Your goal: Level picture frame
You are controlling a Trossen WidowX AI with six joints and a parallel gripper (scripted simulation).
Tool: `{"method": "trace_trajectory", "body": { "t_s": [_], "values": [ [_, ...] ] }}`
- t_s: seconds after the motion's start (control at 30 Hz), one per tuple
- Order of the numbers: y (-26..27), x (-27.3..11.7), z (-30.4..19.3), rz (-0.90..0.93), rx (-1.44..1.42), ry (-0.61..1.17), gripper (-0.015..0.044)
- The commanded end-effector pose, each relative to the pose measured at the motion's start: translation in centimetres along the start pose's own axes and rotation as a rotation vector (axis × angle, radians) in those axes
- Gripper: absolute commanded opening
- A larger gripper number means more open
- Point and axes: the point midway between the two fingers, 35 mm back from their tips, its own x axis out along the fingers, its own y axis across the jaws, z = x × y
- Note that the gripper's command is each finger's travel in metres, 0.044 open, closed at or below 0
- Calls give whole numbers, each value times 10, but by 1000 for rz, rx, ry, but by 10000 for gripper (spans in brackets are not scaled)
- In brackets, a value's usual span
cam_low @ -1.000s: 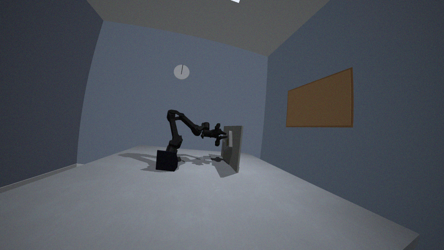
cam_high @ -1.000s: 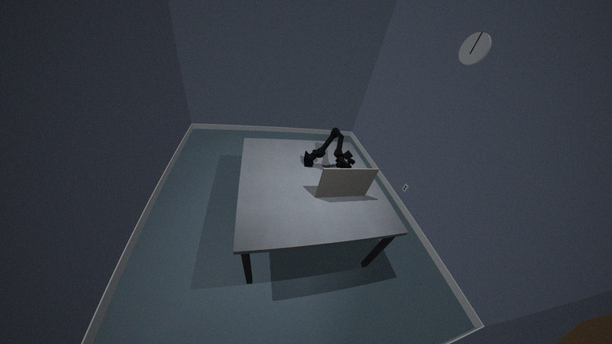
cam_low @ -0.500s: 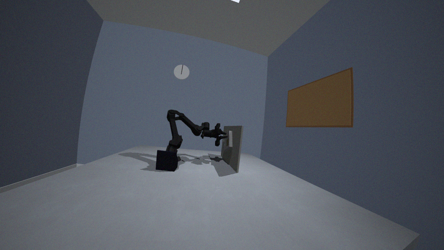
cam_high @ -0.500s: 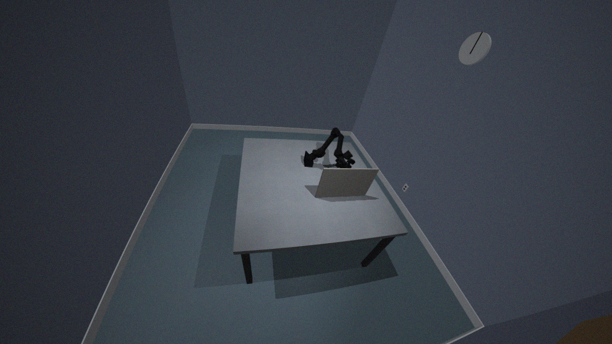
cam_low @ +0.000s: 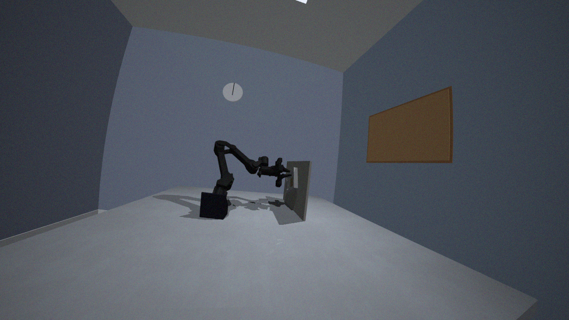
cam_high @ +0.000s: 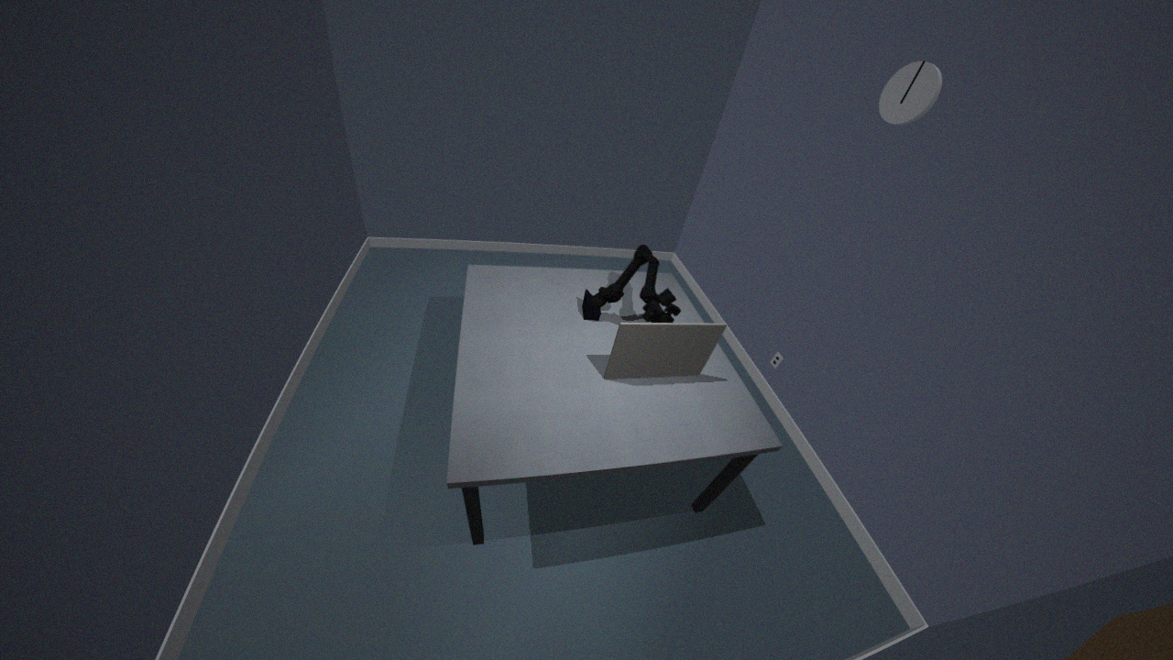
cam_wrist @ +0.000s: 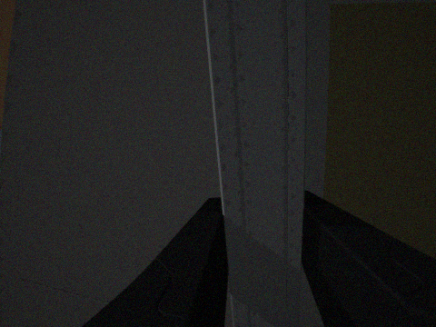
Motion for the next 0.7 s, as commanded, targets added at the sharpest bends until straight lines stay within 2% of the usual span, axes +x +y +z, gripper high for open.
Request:
{"method": "trace_trajectory", "body": {
  "t_s": [0.0, 0.67],
  "values": [
    [2, 0, 2, 7, 4, -3, 0],
    [-2, 0, 1, 7, 4, -3, 0]
  ]
}}
